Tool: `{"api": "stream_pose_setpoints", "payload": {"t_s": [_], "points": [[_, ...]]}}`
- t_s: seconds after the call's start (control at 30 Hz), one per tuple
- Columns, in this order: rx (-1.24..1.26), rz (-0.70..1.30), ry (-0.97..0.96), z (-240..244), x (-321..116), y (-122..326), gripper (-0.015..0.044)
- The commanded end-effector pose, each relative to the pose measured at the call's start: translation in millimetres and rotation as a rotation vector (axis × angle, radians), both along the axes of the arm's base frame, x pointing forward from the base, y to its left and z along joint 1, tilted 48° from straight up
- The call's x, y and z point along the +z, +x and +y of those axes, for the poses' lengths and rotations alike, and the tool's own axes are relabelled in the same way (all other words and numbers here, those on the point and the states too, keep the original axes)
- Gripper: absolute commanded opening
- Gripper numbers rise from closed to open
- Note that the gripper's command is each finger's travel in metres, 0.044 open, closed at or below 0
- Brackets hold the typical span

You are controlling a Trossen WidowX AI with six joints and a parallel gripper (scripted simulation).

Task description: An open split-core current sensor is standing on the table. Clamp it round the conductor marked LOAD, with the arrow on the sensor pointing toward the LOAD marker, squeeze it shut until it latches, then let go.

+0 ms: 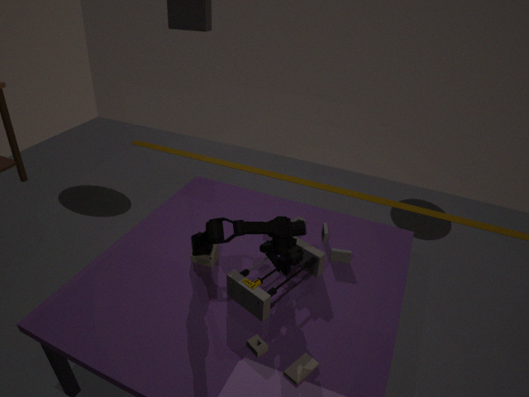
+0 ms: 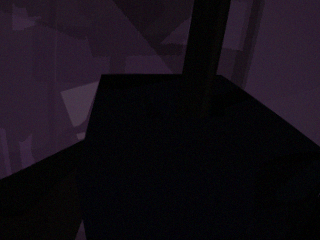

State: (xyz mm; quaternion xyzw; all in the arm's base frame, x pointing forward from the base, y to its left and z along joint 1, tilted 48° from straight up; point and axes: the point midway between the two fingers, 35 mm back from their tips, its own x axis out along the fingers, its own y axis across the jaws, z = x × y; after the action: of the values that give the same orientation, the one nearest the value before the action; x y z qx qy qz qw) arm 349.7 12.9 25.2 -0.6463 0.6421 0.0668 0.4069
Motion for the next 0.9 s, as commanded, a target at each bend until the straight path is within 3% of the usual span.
{"api": "stream_pose_setpoints", "payload": {"t_s": [0.0,0.2,0.87], "points": [[0.0,0.002,0.0,0.2,0.2,-0.3,0.0105],[0.0,0.002,0.0,0.2,0.2,-0.3,0.0262],[0.0,0.002,0.0,0.2,0.2,-0.3,0.0266]]}}
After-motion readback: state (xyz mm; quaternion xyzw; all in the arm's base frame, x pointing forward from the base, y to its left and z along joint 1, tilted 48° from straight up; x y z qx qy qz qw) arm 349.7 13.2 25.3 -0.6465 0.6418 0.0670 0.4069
